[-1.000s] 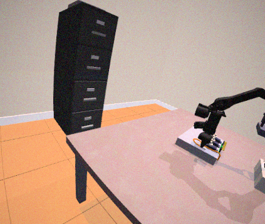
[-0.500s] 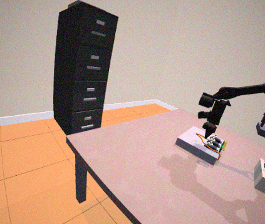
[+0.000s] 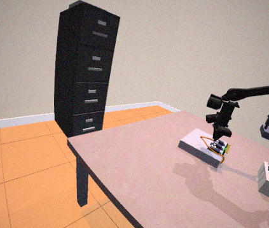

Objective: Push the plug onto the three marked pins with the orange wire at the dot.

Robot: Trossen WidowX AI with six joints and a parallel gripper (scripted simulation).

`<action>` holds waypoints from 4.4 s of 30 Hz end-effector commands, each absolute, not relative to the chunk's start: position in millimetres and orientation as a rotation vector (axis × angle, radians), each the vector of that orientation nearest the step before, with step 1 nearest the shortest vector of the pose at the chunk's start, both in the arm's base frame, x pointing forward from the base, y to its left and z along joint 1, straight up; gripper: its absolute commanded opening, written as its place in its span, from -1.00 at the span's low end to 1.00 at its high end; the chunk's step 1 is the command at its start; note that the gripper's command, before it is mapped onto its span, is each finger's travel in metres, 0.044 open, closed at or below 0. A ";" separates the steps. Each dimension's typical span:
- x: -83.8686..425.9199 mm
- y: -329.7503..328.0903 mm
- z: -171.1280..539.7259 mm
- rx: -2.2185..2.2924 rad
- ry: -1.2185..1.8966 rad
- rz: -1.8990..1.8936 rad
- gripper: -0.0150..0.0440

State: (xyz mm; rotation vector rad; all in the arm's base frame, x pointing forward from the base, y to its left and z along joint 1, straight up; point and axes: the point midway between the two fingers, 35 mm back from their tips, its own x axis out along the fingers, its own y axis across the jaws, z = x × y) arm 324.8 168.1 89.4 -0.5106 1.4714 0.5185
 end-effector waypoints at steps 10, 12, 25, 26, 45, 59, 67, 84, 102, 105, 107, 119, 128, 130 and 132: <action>305.4 148.4 93.3 -0.837 1.367 0.833 -0.49; 302.2 145.5 93.8 -0.888 1.346 0.883 -0.49; 280.9 127.2 95.1 -1.216 1.176 1.198 -0.49; 279.2 125.8 95.1 -1.241 1.160 1.222 -0.49; 246.0 101.0 92.1 -1.692 0.793 1.659 -0.49; 220.7 84.2 86.4 -1.993 0.425 1.953 -0.49; 206.1 75.2 81.8 -2.148 0.173 2.105 -0.49; 187.7 64.5 54.2 -2.328 -0.218 2.282 -0.49; 216.4 71.2 36.1 -2.342 -0.249 2.290 -0.49; 219.0 71.7 36.5 -2.342 -0.249 2.290 -0.49; 220.1 71.9 36.5 -2.342 -0.249 2.290 -0.49; 227.2 72.9 36.9 -2.343 -0.249 2.289 -0.49; 232.8 74.1 37.4 -2.344 -0.249 2.288 -0.49; 234.1 74.4 37.5 -2.344 -0.249 2.288 -0.49; 235.3 74.7 37.6 -2.344 -0.249 2.288 -0.49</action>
